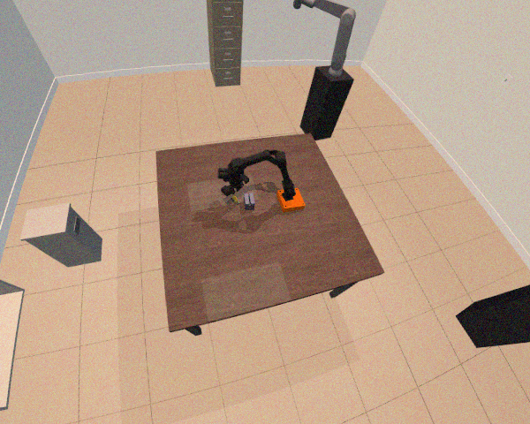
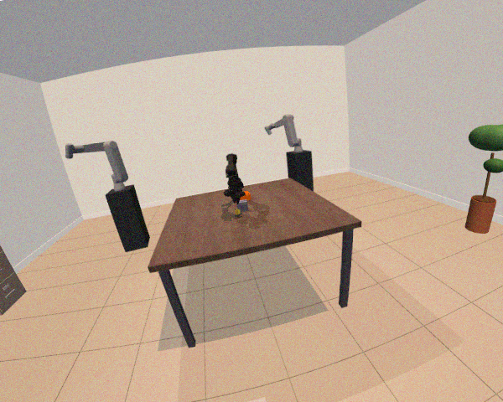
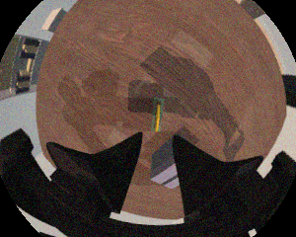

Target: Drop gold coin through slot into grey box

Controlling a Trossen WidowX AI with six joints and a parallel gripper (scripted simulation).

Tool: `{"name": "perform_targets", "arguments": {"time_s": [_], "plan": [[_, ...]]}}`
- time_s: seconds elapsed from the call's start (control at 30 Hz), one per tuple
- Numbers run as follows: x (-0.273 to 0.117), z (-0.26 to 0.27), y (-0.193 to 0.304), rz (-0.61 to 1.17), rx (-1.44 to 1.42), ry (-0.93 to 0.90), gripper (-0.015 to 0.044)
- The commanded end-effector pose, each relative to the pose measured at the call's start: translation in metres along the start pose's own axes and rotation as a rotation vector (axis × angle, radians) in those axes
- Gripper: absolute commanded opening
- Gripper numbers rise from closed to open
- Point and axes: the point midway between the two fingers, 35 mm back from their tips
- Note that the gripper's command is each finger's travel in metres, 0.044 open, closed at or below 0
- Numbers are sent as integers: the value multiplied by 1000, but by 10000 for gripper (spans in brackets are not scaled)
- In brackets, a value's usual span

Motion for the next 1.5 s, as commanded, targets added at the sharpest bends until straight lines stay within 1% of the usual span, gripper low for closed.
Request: {"name": "perform_targets", "arguments": {"time_s": [0.0,0.13,1.37,1.47], "plan": [[13,-2,2,13,-4,8,161],[28,-1,1,13,-4,8,161],[82,-2,1,13,-4,8,161],[82,-2,1,13,-4,8,82]]}}
Point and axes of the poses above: the point midway between the two fingers, 35 mm back from their tips, its own x axis out along the fingers, its own z axis across the jaws, y = z × x, and after that the axes turned 3 degrees about x, right-handed
